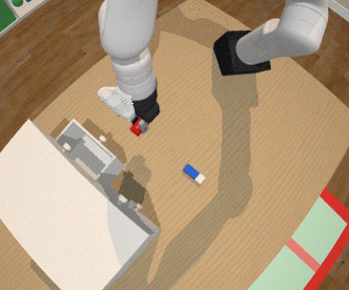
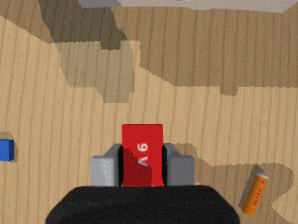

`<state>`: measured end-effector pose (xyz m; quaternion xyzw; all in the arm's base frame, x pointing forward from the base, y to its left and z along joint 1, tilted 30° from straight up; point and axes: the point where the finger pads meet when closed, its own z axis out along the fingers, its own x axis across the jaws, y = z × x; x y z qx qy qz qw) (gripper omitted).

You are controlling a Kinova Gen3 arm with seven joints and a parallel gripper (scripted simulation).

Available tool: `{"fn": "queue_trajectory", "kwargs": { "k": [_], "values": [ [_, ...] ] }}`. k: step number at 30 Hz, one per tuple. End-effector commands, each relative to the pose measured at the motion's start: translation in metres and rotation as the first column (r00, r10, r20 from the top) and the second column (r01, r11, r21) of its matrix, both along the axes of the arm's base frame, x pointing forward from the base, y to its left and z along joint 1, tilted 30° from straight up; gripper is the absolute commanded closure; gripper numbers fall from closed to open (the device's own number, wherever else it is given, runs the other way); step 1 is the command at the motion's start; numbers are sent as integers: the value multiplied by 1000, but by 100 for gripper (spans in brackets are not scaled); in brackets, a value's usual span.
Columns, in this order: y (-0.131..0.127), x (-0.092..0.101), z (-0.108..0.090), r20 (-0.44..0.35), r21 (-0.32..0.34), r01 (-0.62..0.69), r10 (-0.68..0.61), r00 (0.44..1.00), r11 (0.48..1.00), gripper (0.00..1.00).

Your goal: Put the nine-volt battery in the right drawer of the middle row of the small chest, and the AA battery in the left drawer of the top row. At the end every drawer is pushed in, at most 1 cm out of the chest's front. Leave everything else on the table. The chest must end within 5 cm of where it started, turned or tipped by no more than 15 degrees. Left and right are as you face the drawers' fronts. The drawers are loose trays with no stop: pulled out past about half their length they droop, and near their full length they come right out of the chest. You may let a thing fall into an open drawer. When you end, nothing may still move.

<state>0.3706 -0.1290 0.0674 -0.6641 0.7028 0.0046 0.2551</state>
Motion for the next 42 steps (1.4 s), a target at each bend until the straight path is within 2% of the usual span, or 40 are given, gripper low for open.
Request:
{"fn": "queue_trajectory", "kwargs": {
  "k": [1, 10, 19, 21, 34, 42],
  "values": [
    [-1, 0, 1, 1, 0, 1, -1, 1000, 1000, 49],
    [-4, -4, 9, 0, 5, -4, 4, 1000, 1000, 49],
    [-18, -17, 43, 0, 5, -4, 4, 1000, 1000, 49],
    [-18, -17, 43, 0, 5, -4, 4, 1000, 1000, 49],
    [-39, -38, 97, 0, 5, -4, 4, 1000, 1000, 49],
    [-45, -43, 111, 0, 5, -4, 4, 1000, 1000, 49]
  ]
}}
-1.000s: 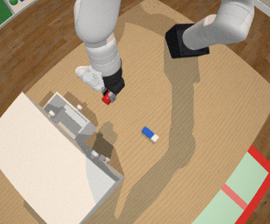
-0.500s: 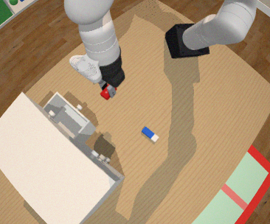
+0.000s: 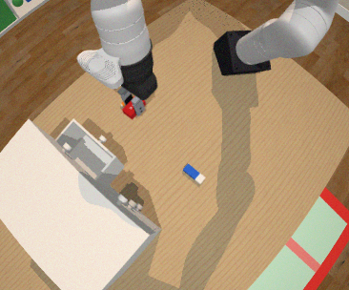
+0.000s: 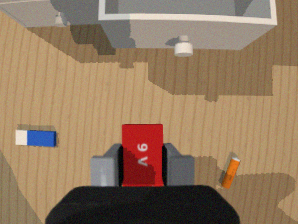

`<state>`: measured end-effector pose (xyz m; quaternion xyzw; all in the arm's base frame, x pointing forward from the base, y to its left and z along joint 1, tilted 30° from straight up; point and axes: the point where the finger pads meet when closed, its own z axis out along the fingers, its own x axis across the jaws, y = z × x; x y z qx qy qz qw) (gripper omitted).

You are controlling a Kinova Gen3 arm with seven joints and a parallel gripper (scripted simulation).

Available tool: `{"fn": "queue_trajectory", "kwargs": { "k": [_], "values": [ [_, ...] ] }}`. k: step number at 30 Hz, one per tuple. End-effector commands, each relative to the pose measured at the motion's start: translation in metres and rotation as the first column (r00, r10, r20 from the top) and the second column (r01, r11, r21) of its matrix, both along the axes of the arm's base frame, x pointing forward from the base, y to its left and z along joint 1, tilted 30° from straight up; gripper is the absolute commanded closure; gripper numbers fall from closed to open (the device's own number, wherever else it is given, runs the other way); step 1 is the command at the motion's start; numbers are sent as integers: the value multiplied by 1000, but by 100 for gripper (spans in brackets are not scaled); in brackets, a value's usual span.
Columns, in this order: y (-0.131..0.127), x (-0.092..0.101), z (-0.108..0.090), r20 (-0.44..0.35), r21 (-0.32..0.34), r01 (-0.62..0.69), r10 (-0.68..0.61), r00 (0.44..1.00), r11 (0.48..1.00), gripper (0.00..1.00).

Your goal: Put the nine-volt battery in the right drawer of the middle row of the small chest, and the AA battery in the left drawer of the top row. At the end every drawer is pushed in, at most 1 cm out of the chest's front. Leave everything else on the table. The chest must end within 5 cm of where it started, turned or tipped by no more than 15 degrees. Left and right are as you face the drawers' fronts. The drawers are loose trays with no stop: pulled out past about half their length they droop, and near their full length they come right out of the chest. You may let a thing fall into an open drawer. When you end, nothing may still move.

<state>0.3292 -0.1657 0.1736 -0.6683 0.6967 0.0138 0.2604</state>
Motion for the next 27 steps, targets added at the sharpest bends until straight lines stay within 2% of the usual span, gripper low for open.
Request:
{"fn": "queue_trajectory", "kwargs": {
  "k": [1, 17, 22, 27],
  "values": [
    [-8, -3, 6, 2, -13, 15, -15, 1000, 1000, 49],
    [-9, -4, 8, 17, -11, 20, -20, 1000, 1000, 49],
    [-9, -4, 8, 65, -7, 38, -38, 997, 999, 49],
    [-9, -5, 8, 152, -2, 75, -74, 986, 997, 49]
  ]
}}
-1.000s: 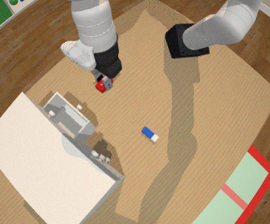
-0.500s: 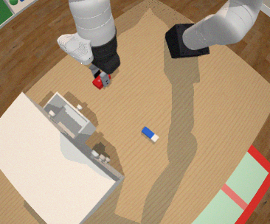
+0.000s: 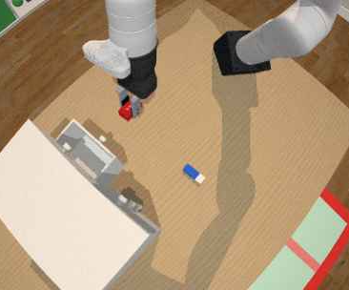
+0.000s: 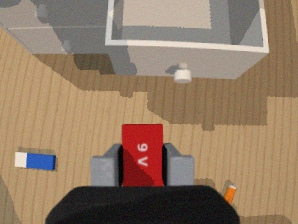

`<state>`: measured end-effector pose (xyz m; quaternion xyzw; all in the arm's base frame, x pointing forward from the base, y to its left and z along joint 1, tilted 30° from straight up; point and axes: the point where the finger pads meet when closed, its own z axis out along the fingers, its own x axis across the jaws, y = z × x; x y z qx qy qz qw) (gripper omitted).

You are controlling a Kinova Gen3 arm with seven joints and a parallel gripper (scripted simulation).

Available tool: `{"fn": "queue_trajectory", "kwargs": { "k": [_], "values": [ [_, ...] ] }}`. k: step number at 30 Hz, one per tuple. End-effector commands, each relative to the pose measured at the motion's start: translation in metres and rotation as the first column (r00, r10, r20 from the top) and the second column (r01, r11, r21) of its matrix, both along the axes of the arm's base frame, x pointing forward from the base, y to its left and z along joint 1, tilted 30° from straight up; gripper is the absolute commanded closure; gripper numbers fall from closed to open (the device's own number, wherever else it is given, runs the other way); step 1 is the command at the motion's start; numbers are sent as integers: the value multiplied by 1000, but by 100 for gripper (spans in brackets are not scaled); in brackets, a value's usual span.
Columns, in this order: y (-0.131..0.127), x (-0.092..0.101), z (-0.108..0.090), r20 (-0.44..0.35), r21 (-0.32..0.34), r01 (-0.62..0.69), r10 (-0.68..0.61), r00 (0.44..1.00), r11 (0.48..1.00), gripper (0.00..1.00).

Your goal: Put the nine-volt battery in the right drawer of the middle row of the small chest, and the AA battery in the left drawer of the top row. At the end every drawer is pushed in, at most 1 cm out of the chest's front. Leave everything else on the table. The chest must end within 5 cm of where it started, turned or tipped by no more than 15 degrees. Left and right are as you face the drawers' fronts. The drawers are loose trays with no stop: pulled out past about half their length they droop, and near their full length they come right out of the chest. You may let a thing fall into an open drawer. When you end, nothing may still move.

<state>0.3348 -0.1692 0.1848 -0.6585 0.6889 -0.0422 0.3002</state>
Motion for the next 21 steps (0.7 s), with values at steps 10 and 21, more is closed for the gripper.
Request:
{"fn": "queue_trajectory", "kwargs": {
  "k": [10, 21],
  "values": [
    [-5, -12, -6, 216, 34, 114, -119, 969, 993, 49],
    [-5, -14, -7, 447, 77, 199, -212, 869, 977, 49]
  ]
}}
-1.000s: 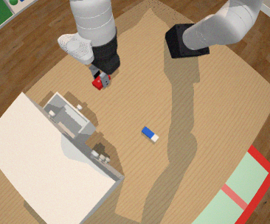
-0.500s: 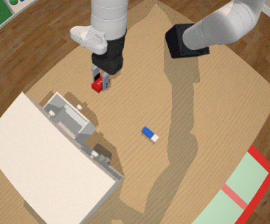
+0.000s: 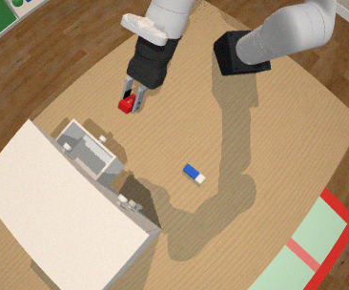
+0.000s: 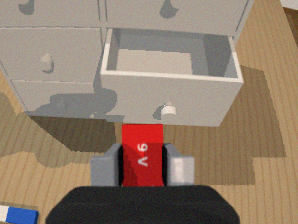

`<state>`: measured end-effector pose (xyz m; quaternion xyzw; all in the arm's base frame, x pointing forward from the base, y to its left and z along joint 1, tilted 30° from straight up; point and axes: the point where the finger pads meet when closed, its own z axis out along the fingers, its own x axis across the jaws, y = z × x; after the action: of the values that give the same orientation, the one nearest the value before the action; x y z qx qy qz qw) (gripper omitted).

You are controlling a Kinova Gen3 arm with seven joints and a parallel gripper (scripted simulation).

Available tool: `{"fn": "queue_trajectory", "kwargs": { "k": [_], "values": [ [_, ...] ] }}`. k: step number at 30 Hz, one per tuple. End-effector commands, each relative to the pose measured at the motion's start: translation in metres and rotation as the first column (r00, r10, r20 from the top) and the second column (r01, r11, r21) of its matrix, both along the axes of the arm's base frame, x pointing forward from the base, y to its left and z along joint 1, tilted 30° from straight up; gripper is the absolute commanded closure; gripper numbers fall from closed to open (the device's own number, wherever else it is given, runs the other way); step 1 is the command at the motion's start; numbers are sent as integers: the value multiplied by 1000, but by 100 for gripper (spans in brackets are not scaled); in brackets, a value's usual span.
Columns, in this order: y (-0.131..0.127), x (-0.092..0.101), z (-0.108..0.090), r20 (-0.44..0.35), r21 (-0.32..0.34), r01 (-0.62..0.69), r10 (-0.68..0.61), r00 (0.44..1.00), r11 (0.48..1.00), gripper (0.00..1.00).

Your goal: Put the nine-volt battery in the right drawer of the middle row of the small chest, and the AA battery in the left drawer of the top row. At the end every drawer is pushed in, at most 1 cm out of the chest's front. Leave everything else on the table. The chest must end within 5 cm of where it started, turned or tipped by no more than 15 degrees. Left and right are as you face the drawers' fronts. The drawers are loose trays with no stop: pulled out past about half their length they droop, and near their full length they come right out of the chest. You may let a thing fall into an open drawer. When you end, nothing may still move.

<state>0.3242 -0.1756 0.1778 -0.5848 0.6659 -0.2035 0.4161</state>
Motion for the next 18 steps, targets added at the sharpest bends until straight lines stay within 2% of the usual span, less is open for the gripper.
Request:
{"fn": "queue_trajectory", "kwargs": {
  "k": [1, 9, 18],
  "values": [
    [2, -3, 0, 105, 62, 50, -56, 993, 997, 49],
    [0, -4, -1, 246, 78, 83, -100, 964, 993, 49],
    [0, -4, -1, 288, 84, 93, -113, 951, 992, 49]
  ]
}}
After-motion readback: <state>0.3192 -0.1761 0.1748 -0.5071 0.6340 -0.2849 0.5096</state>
